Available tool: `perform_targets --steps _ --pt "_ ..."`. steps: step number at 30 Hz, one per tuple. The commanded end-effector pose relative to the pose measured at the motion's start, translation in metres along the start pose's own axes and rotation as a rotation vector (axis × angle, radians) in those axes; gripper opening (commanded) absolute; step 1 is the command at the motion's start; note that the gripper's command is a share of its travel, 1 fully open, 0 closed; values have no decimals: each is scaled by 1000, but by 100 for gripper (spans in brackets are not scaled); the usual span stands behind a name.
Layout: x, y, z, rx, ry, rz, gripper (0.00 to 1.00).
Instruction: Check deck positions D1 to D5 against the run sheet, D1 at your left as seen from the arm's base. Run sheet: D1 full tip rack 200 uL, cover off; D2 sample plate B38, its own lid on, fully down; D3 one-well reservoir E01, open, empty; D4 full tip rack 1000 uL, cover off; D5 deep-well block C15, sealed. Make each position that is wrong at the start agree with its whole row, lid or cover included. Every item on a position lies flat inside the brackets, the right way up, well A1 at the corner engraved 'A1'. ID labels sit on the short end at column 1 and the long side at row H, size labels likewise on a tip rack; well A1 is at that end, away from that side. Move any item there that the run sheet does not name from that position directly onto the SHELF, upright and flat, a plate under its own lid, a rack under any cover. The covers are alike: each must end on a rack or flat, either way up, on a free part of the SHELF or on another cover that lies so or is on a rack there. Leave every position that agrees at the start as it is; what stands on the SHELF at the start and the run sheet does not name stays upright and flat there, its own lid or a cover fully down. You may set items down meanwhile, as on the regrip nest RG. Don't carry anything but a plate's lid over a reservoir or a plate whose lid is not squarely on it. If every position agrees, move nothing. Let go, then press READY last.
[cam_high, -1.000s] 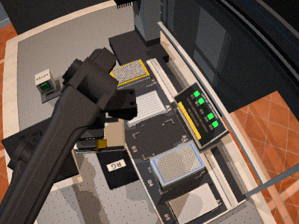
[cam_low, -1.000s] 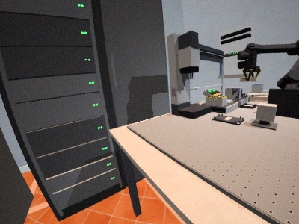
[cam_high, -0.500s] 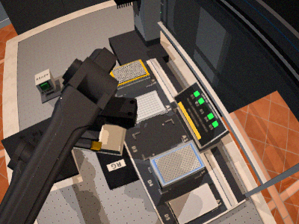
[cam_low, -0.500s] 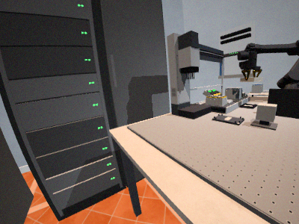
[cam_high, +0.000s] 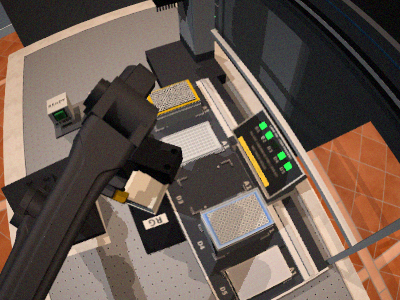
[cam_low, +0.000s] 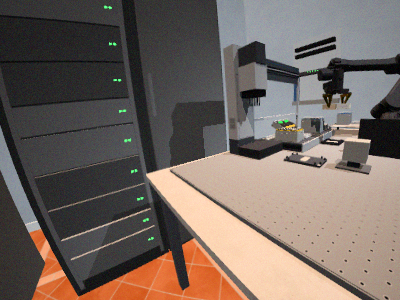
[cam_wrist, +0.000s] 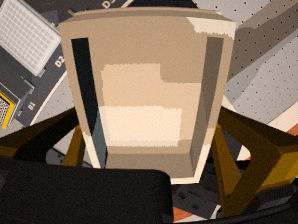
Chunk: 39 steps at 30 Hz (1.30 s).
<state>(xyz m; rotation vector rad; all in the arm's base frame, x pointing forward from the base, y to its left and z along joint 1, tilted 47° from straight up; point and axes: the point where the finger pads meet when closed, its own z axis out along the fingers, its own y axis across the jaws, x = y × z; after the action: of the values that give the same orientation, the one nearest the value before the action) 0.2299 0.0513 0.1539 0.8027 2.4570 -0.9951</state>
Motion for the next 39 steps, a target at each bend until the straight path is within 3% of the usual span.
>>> perform_targets --steps 1,13,16,17,27,34,36,39 --pt "-8 2 -8 -5 -1 130 0" --pt "-8 2 -8 -5 0 323 0" --pt "-8 2 -8 -5 0 323 0" --pt "-7 4 -9 -21 -2 316 0" --pt "-7 4 -9 -21 -2 316 0" --pt "-28 -10 -15 -29 2 415 0" --pt "-24 -14 -9 -14 2 382 0" --pt "-21 -13 -11 -21 -3 370 0"
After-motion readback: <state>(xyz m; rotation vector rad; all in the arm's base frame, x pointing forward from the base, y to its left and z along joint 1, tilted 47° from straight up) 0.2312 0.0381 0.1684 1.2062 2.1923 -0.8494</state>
